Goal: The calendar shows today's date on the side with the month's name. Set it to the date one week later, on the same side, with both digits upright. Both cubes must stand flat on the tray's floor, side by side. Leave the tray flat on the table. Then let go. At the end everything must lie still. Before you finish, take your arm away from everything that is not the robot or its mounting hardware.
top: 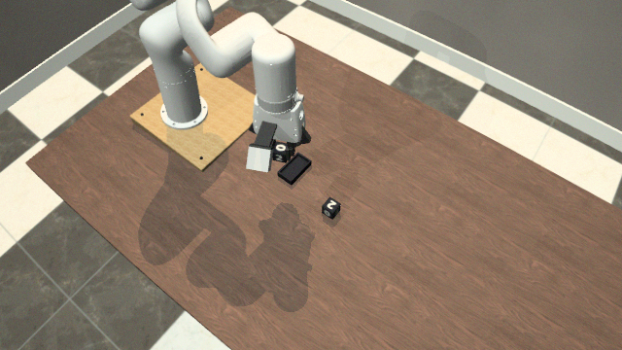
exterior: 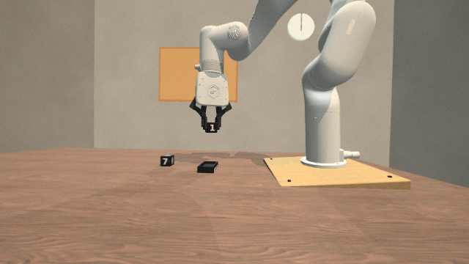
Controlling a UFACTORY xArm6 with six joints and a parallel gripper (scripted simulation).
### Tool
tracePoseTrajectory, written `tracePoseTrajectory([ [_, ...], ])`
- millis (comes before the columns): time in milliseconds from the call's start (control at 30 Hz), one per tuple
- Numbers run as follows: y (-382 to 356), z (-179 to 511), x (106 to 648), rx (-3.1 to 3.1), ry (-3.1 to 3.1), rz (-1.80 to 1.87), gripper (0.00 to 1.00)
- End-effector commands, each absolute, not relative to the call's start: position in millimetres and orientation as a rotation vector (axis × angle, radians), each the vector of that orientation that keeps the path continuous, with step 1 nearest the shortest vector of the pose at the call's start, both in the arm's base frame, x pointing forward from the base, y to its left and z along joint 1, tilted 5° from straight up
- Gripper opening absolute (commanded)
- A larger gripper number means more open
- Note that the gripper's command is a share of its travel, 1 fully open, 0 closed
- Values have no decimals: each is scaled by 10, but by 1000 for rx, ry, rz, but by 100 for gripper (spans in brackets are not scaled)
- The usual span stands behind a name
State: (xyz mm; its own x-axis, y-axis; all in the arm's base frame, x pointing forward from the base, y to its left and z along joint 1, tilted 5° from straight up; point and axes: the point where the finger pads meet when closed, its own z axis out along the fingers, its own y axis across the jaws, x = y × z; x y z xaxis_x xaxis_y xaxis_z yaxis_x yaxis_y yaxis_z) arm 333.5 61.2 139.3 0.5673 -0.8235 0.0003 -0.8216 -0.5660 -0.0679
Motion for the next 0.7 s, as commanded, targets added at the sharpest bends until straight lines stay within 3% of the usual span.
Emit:
tracePoseTrajectory([
  [0, 533, 1393, 3366, -2817, 1217, -45, 29],
  [667, 221, 1346, 3416, -3050, 415, -73, 29],
])
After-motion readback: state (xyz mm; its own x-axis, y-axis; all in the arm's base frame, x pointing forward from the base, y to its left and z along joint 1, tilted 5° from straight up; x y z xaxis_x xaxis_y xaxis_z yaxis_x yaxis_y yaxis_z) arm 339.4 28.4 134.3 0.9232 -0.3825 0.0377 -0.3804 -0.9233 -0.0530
